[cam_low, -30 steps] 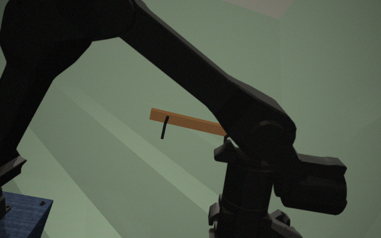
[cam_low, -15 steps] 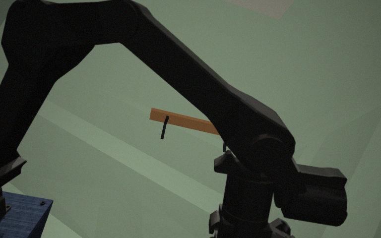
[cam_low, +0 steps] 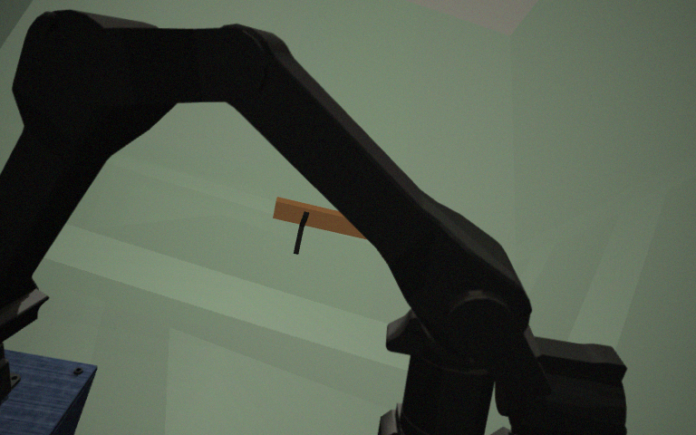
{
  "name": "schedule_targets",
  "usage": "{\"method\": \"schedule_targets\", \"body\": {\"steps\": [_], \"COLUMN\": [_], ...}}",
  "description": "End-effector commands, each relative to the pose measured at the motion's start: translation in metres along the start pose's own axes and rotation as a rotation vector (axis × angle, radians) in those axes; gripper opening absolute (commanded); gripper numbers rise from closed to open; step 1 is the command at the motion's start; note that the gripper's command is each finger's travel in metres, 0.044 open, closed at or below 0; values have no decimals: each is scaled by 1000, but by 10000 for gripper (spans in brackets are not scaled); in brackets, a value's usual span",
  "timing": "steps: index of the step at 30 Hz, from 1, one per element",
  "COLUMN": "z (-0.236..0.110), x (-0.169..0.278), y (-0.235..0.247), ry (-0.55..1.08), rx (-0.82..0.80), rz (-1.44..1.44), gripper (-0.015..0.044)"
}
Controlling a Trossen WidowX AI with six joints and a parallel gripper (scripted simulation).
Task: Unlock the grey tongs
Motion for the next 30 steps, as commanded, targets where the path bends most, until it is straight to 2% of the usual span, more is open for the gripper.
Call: {"method": "schedule_targets", "body": {"steps": [1,25,30], "z": [12,44,38], "x": [2,4,3], "y": [2,2,1], "ry": [12,13,5], "rx": [-5,-5,2], "rz": [-6,-6,-1], "gripper": [260,260,129]}}
Point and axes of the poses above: the point midway between the two fingers, 35 mm back from their tips, its own z axis out along the fingers, its own y axis across the jaws, x = y × z, the point moved 1 cm from there along -z, back along the fingers, and after that the axes turned 15 degrees about -z, right-handed, at the moved point
